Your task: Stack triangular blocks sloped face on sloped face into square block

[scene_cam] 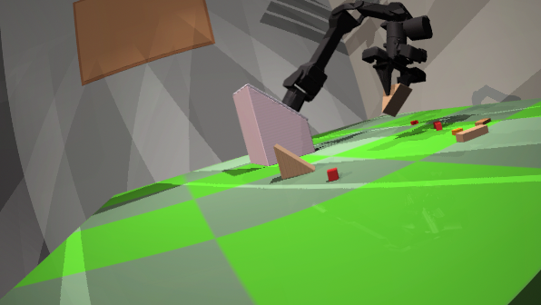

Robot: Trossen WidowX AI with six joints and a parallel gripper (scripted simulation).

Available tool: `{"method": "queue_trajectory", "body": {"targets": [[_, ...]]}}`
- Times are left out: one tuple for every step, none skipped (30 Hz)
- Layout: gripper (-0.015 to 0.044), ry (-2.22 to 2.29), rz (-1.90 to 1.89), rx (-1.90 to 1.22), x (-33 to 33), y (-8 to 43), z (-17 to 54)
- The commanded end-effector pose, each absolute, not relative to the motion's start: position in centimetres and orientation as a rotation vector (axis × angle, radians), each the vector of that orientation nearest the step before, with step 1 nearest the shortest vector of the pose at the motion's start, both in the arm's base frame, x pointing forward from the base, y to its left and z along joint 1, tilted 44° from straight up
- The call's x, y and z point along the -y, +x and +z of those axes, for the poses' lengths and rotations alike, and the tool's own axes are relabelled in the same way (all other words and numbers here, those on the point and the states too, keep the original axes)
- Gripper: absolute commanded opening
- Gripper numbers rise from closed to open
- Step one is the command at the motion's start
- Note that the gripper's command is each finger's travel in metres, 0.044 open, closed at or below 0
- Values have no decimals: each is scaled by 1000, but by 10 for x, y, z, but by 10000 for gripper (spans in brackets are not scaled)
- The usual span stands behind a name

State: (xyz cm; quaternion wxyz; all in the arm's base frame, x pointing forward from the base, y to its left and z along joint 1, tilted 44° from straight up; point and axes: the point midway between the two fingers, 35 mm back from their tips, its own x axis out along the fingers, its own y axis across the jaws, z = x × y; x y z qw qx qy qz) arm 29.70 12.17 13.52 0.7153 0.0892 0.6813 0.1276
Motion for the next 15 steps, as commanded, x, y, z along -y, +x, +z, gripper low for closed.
{"method": "queue_trajectory", "body": {"targets": [[0,322,205,-1535,-121,297,134],[0,354,185,-1541,-121,297,134],[0,386,165,-1547,-121,297,134],[0,418,145,-1553,-120,297,133],[0,450,125,-1559,-120,297,133],[0,482,104,-1564,-120,297,133],[0,514,84,-1570,-120,297,133],[0,545,63,-1575,-120,297,133],[0,577,42,-1580,-120,297,133],[0,609,21,-1585,-119,297,133],[0,640,0,-1590,-119,297,133],[0,672,-21,-1595,-119,298,133],[0,704,-42,-1599,-119,298,133],[0,735,-64,-1604,-119,298,133],[0,767,-85,-1608,-119,298,133]]}}
